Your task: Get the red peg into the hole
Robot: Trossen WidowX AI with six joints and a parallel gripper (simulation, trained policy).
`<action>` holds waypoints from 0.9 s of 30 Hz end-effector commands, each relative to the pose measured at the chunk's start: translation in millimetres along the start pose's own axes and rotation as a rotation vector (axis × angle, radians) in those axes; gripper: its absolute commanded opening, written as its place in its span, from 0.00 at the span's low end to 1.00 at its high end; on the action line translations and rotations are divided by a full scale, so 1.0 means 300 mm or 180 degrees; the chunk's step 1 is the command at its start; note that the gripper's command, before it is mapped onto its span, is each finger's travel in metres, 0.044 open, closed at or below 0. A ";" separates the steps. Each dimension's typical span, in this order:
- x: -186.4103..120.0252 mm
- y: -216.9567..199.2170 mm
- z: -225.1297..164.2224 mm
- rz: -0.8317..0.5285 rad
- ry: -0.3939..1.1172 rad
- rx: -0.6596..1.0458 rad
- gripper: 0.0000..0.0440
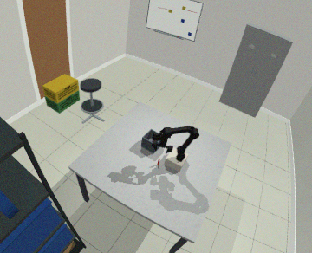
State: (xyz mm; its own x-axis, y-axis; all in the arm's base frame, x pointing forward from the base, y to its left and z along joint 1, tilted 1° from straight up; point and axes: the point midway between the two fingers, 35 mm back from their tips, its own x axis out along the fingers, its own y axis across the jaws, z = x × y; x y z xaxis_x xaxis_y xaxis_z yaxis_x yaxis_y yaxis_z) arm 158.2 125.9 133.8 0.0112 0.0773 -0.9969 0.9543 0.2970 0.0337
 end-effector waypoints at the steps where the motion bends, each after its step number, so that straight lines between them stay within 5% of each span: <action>1: 0.043 -0.013 -0.003 -0.0127 -0.0022 0.0036 1.00; 27: 0.340 -0.046 0.024 -0.0533 -0.0322 -0.0057 0.98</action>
State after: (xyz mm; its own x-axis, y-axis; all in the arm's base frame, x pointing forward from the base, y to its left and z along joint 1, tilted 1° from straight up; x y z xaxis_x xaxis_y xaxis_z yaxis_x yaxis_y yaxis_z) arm 149.1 124.8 38.7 -0.1161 -0.0597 -0.9914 0.9400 0.3157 -0.1291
